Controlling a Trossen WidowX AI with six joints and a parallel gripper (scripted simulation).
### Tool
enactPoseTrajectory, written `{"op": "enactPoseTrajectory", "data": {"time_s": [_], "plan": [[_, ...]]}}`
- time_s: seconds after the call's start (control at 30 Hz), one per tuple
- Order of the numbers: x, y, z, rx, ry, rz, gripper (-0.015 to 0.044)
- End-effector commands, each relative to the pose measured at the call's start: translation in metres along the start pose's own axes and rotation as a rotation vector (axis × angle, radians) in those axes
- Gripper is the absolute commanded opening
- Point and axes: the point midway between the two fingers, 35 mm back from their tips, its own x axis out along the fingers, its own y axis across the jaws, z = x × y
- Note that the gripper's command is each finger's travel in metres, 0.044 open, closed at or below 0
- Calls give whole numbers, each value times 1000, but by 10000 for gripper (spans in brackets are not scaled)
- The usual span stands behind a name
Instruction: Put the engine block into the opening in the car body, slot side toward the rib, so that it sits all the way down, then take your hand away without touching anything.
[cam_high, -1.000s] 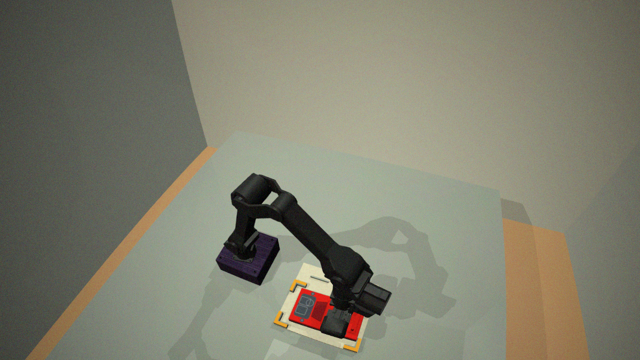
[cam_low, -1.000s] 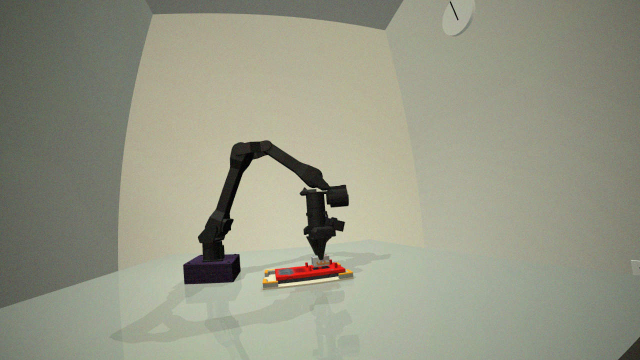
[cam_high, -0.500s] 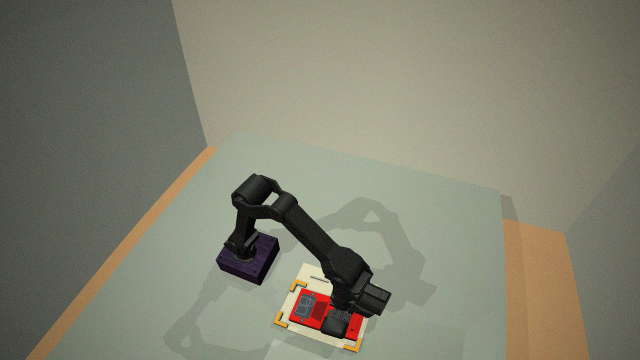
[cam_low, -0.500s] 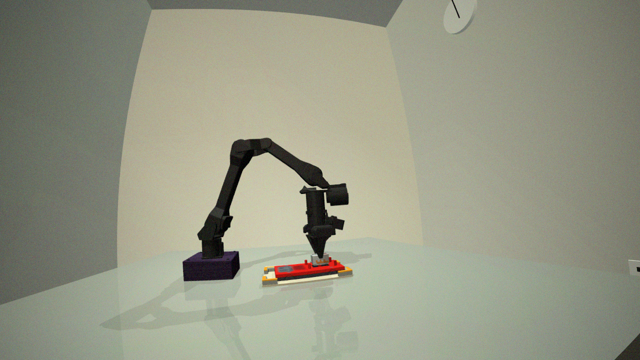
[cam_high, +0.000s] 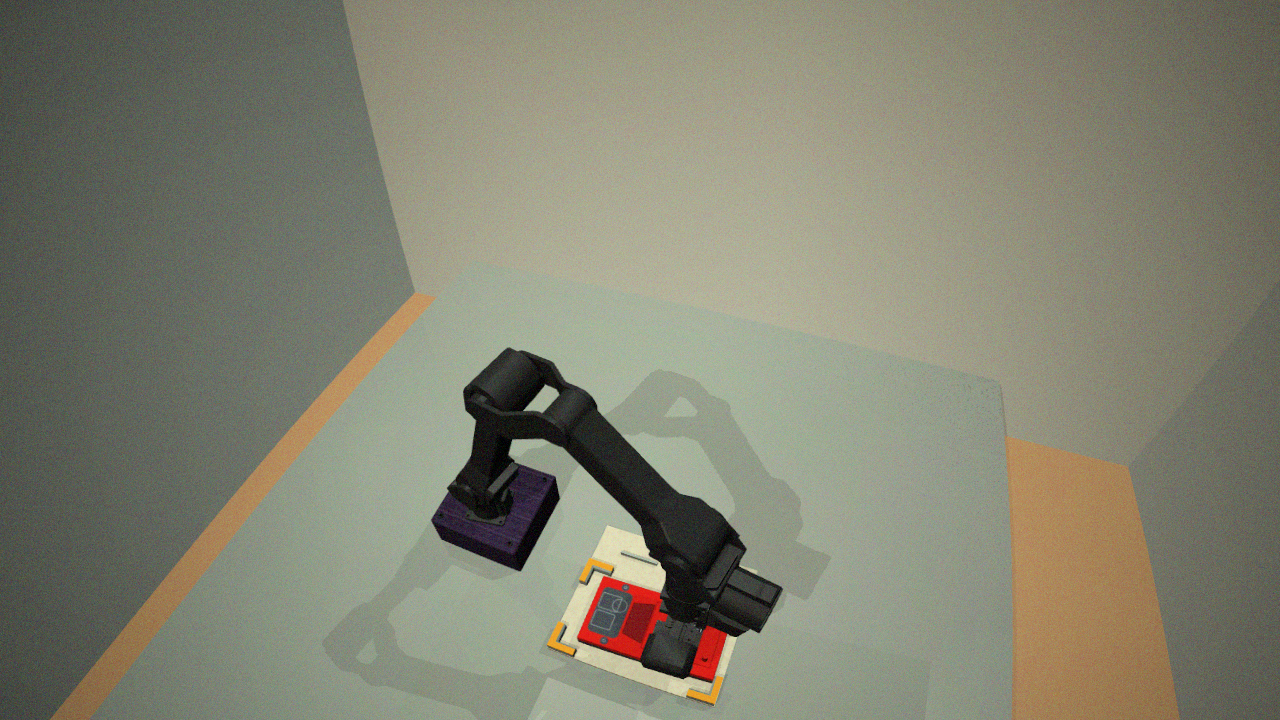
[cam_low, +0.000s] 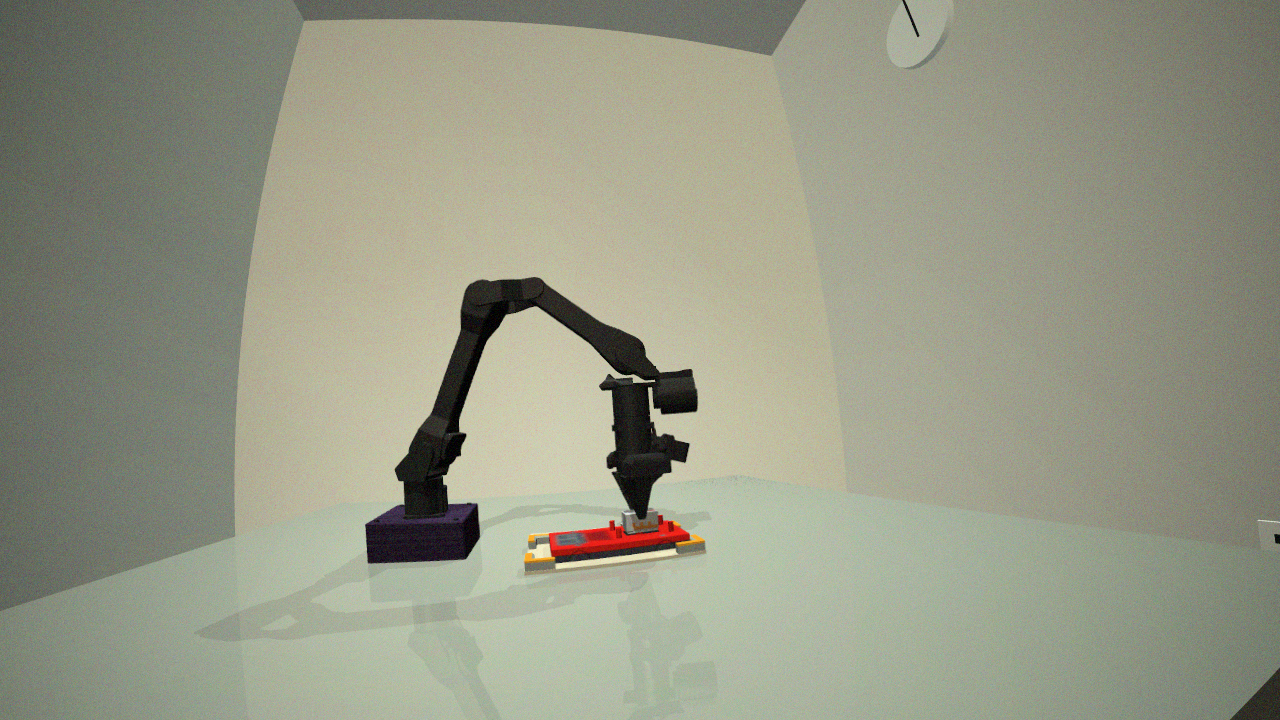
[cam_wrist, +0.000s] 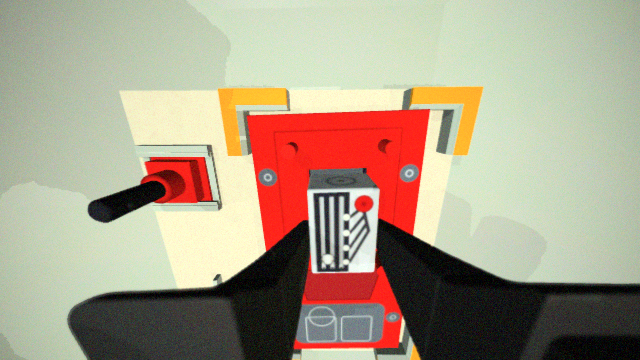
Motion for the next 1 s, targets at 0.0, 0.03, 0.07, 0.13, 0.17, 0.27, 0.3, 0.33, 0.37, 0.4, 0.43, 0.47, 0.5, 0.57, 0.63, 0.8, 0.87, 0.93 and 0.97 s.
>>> {"op": "enactPoseTrajectory", "data": {"time_s": [0.0,0.03,0.07,0.13,0.17,0.27,0.3,0.33,0.37,0.4,0.43,0.47,0.5,0.57,0.63,0.8,0.87,0.93,0.97], "plan": [[2,0,0,-2,1,3,160],[2,0,0,-2,1,3,160],[2,0,0,-1,1,3,160],[3,0,0,-1,1,3,160],[3,0,0,-1,1,3,160],[4,0,0,0,1,3,160],[4,0,0,0,1,3,160],[4,0,0,0,1,3,160],[4,0,0,0,1,3,160],[4,0,0,0,1,3,160],[5,0,0,0,1,3,160],[5,0,0,0,1,3,160],[5,0,0,0,1,3,160],[5,0,0,1,1,3,160],[6,0,0,1,1,3,160],[7,0,0,1,1,3,160],[7,0,0,1,1,3,160],[7,0,0,2,1,3,160],[8,0,0,2,1,3,160]]}}
